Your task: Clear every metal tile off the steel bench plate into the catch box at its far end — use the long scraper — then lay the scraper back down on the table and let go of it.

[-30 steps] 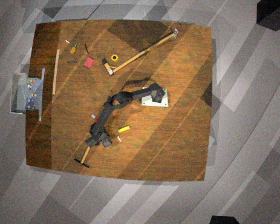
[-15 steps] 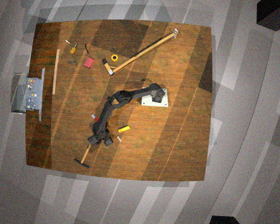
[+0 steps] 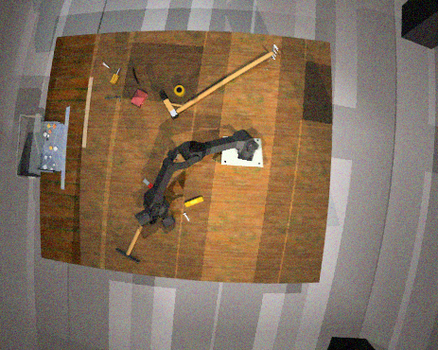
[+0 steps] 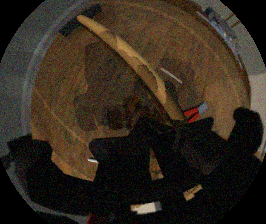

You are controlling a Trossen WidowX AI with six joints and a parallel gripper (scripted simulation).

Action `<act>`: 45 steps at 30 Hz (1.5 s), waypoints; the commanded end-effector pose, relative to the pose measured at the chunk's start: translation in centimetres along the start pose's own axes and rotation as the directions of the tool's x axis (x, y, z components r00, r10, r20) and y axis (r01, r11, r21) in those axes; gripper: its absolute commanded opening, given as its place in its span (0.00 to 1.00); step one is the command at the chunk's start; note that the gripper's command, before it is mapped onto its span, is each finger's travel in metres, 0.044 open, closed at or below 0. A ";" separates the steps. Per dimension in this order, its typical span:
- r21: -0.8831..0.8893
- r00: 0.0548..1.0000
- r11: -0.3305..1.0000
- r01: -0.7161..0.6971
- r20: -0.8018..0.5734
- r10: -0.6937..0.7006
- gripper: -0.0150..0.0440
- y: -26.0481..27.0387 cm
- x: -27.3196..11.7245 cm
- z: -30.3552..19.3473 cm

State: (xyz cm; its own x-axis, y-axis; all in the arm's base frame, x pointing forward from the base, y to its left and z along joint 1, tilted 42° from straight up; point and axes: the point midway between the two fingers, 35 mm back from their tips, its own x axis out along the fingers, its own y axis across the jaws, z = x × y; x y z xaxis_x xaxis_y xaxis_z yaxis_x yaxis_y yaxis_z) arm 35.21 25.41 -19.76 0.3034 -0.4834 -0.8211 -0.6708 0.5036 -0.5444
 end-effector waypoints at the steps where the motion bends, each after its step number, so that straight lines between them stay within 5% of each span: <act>1: -0.007 1.000 1.000 0.005 -0.010 -0.005 0.25 -0.3 0.5 0.0; 45: 0.010 1.000 1.000 0.009 0.006 -0.009 0.25 -3.9 0.9 2.6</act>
State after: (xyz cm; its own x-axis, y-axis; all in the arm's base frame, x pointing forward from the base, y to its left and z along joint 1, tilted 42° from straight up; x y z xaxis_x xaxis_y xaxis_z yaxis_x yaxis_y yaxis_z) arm 39.43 25.47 -18.52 0.3185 -0.4727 -0.8216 -0.6602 0.5113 -0.5501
